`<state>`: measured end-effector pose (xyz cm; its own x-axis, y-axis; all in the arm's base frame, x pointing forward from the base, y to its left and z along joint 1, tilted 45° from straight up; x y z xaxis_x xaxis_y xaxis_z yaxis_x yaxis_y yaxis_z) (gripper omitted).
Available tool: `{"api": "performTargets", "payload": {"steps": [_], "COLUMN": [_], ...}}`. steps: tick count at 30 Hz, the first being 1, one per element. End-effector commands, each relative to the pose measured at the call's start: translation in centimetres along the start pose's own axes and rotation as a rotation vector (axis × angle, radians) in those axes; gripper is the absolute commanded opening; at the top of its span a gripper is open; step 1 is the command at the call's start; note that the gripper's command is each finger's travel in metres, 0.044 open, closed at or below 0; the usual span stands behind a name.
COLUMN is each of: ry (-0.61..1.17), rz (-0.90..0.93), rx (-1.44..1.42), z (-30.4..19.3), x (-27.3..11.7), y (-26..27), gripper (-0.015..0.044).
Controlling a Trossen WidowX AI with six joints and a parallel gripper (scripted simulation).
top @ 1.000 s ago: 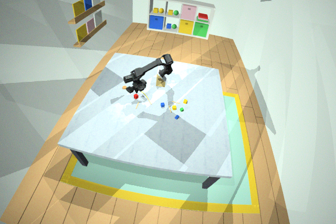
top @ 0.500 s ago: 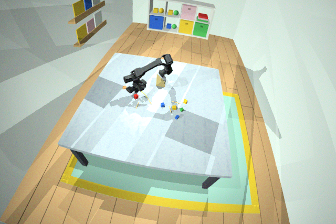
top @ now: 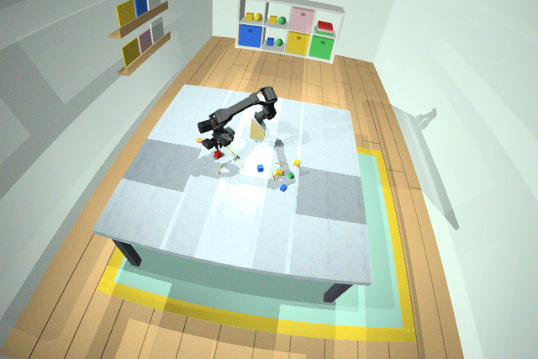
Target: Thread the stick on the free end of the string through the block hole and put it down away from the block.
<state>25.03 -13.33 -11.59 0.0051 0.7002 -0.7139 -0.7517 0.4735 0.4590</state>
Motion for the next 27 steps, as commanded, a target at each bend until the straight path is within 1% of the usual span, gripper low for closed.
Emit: {"api": "performTargets", "payload": {"steps": [1,2,14,17,23,27], "ry": [0.0,0.0,0.0,0.001,0.002,0.002], "rz": [0.0,0.0,0.0,0.0,0.008,0.01], "rx": [0.0,0.0,0.0,0.061,0.311,0.337], "z": [0.0,0.0,0.0,1.6,7.0,7.5], "x": [0.0,0.0,0.0,-0.1,0.0,0.0], "y": [0.0,0.0,0.0,1.1,6.6,7.3], "gripper": [0.0008,0.0,0.0,0.0079,0.0236,0.0341]}}
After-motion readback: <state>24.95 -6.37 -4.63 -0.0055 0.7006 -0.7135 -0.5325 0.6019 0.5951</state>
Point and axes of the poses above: the point midway between the two fingers, 35 mm back from their tips, its own x axis out along the fingers, its own y axis across the jaws, z = x × y, the point moved 4 cm from there along -x, back along the fingers, and after that the axes turned 6 degrees about x, right-handed, at the moved point
